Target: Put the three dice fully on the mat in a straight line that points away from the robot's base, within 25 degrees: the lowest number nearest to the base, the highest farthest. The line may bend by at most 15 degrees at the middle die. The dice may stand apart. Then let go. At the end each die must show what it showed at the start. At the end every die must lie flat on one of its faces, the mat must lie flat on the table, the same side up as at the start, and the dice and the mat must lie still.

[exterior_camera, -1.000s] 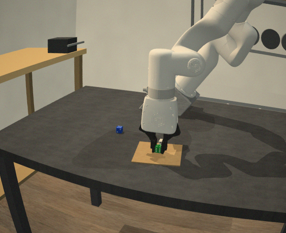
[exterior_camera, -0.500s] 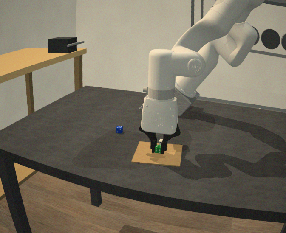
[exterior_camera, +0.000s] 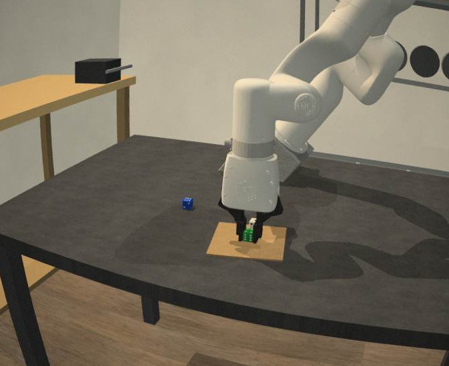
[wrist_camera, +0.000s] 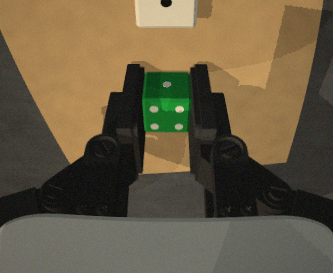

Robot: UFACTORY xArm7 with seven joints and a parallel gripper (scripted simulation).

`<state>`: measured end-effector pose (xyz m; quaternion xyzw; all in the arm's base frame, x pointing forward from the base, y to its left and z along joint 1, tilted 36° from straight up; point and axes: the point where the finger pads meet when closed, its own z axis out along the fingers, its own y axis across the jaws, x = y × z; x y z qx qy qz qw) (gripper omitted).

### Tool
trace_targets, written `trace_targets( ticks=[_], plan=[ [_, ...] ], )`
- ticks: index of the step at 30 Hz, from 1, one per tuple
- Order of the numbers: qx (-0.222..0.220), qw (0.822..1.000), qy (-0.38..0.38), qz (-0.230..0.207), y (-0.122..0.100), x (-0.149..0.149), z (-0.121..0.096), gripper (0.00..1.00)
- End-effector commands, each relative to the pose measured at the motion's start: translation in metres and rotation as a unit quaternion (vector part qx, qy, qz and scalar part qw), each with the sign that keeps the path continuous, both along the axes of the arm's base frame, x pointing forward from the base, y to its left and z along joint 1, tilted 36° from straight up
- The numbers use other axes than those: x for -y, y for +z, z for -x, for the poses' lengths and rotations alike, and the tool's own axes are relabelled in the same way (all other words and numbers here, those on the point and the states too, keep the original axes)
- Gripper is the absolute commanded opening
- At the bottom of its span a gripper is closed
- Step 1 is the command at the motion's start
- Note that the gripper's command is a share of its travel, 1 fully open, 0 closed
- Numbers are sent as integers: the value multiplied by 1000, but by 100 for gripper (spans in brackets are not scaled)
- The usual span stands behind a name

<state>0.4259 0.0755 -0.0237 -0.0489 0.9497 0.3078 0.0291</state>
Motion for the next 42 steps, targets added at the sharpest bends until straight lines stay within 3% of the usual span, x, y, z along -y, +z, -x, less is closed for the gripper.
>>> trace_targets(
  ticks=[1,33,42],
  plan=[
    [1,1000,-1,1,1,2,-1,15],
    [1,1000,-1,1,1,2,-1,15],
    [1,1000,-1,1,1,2,-1,28]
  ],
)
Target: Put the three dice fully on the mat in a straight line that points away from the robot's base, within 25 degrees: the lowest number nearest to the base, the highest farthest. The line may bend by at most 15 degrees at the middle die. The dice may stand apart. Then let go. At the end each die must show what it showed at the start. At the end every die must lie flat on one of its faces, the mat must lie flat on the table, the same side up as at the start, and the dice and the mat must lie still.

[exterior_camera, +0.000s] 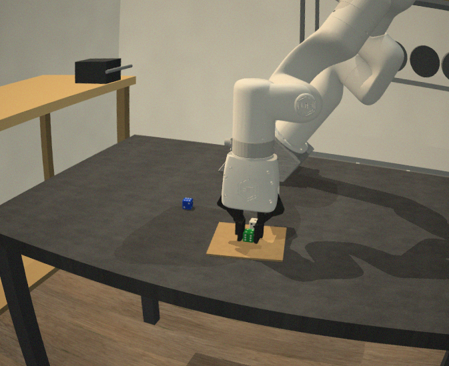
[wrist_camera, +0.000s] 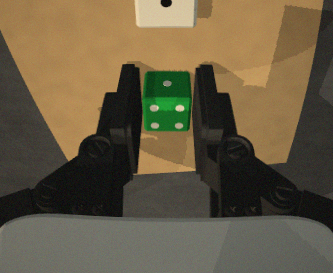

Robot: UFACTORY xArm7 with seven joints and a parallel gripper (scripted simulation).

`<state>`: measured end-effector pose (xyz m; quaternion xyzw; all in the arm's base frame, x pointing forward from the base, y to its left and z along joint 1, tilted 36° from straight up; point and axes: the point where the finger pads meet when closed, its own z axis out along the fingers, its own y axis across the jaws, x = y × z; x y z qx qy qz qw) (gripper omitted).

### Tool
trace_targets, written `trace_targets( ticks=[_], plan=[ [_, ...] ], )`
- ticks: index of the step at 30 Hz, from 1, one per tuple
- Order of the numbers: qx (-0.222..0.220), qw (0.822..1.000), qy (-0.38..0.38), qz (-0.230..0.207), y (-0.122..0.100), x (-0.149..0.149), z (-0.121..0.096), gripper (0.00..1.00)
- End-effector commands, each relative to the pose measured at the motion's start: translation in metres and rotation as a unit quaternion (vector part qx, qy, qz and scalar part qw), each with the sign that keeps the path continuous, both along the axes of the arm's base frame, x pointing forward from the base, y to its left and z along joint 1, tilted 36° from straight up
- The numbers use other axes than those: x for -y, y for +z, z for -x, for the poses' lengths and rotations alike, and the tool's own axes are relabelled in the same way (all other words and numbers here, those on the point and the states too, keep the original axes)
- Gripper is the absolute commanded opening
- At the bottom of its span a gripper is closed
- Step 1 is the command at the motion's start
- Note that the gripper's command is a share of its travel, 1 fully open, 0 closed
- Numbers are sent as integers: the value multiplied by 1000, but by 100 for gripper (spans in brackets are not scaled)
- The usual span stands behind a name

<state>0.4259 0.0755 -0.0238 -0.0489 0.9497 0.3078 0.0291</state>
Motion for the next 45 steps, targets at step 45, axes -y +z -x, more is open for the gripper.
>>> trace_targets(
  ticks=[45],
  plan=[
    [1,1000,-1,1,73,54,1,36]
  ],
)
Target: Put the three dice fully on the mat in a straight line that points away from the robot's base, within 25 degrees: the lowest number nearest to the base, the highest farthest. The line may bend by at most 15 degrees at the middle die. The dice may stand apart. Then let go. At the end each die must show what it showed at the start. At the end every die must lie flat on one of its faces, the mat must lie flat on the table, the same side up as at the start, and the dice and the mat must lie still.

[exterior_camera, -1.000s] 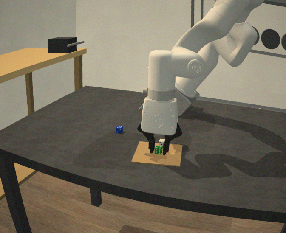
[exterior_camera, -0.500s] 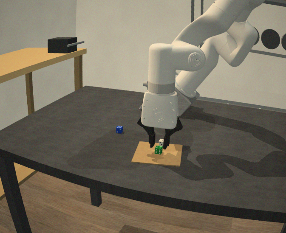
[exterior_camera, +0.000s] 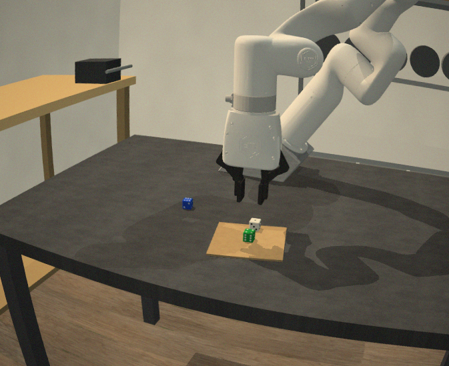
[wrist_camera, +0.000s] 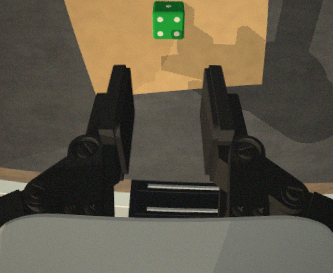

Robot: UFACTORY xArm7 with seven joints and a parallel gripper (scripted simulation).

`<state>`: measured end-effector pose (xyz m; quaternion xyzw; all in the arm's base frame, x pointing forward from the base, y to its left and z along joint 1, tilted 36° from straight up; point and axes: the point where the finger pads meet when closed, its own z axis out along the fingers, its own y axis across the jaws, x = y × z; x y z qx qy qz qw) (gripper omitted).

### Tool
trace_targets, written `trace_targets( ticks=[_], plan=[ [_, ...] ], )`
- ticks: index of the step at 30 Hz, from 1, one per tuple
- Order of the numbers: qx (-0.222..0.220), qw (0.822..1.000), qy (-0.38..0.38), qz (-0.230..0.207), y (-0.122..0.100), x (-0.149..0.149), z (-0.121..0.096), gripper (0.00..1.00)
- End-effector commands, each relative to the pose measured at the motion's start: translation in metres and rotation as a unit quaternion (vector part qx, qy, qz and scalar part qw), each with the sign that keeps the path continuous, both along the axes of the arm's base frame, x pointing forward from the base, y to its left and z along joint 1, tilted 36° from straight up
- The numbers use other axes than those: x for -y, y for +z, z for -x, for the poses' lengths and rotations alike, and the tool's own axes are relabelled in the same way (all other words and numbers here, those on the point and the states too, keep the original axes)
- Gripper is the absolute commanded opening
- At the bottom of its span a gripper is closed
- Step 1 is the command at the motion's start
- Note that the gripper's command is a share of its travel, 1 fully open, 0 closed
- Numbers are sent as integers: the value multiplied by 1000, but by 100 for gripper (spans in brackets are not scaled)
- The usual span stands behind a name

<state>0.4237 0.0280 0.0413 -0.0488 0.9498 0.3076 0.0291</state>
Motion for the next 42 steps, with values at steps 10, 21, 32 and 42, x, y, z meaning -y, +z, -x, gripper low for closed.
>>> trace_targets(
  ticks=[10,21,32,42],
  plan=[
    [2,1000,-1,1,9,7,-1,100],
    [2,1000,-1,1,9,7,-1,100],
    [-14,1000,-22,-1,6,9,0,100],
    [-110,982,-153,-9,-8,23,7,100]
  ],
)
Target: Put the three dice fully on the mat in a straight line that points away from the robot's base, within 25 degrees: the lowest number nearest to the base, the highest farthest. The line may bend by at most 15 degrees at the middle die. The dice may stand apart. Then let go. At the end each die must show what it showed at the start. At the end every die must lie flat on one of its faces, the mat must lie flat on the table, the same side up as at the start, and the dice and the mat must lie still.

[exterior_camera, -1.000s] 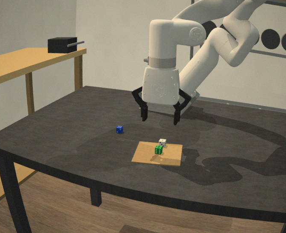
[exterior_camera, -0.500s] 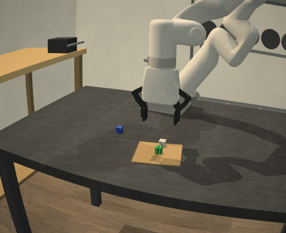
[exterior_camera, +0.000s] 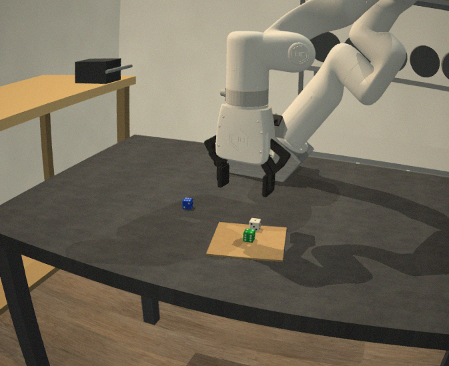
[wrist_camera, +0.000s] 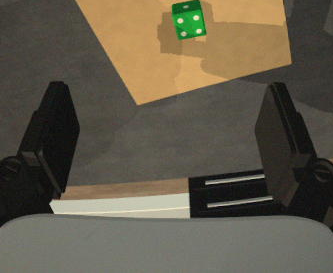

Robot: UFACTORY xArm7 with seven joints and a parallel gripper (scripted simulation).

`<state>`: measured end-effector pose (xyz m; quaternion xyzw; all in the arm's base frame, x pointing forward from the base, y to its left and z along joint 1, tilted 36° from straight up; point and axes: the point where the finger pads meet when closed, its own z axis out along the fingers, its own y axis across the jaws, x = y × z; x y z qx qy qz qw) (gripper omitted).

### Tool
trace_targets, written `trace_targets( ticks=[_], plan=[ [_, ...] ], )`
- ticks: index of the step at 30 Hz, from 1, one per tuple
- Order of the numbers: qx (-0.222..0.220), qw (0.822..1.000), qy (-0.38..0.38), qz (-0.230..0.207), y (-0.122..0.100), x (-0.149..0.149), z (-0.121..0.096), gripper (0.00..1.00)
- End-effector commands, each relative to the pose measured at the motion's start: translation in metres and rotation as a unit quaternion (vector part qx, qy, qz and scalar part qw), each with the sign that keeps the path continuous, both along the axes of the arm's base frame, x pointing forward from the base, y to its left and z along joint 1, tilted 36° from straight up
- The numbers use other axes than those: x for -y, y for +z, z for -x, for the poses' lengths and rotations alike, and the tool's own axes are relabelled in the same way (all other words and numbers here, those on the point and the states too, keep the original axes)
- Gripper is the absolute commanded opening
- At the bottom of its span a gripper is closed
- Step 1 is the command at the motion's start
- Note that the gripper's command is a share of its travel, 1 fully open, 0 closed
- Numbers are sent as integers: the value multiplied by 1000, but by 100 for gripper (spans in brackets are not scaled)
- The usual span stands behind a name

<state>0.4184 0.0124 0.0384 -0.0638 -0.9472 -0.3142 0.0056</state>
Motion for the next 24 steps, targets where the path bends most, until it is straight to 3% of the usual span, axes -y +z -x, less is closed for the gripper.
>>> trace_targets(
  ticks=[1,3,5,12,17,20,21,24],
  plan=[
    [-48,997,-63,-2,-6,8,2,100],
    [-48,997,-63,-2,-6,8,2,100],
    [-85,990,-114,-5,-11,13,5,100],
    [-137,973,-183,-9,-19,21,9,100],
    [-188,950,-251,-13,-26,29,13,100],
    [-189,949,-252,-13,-26,29,14,100],
    [-215,933,-287,-14,-30,33,16,100],
    [-238,918,-317,-16,-34,36,18,100]
  ],
)
